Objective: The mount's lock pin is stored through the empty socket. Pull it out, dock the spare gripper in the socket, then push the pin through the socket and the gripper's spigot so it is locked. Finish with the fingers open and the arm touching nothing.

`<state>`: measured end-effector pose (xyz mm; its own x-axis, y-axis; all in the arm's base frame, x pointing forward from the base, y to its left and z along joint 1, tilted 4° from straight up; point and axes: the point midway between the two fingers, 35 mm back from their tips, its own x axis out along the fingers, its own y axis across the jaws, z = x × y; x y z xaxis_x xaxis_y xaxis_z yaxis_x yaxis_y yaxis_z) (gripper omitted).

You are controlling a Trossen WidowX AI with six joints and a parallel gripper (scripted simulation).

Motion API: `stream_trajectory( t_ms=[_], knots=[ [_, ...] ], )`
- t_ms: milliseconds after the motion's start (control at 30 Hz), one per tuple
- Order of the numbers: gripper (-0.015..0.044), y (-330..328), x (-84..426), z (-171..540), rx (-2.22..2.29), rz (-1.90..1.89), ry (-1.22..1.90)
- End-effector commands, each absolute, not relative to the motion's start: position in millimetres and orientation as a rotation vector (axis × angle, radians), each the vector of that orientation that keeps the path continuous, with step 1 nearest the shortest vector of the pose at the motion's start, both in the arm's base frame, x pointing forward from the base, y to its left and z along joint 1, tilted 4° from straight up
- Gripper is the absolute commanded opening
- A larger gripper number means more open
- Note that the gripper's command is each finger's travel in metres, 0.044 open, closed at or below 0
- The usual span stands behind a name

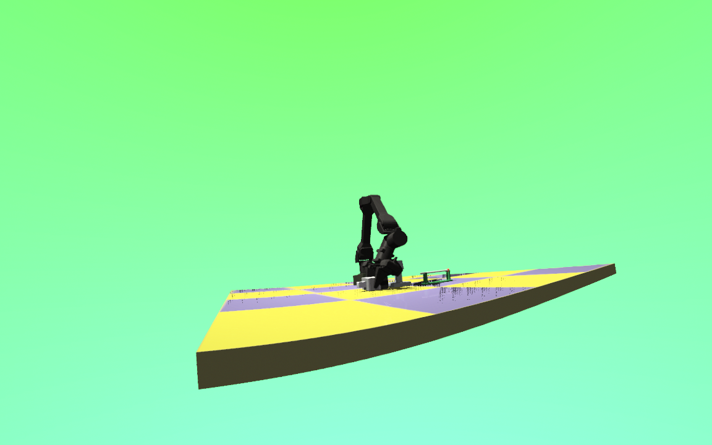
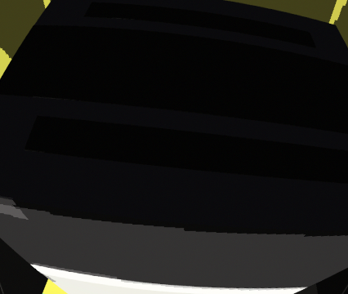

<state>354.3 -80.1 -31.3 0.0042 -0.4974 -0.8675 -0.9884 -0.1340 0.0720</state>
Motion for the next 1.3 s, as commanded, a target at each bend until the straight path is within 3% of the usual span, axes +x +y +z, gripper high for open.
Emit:
stream_trajectory(
  t_ms=[0,500,1267],
  knots=[
    [0.0,-81,364,-7,-1.701,1.03,1.525],
    [0.0,-80,364,82,-1.701,1.03,1.525],
    [0.0,-70,342,65,-1.568,1.25,1.423]
  ],
)
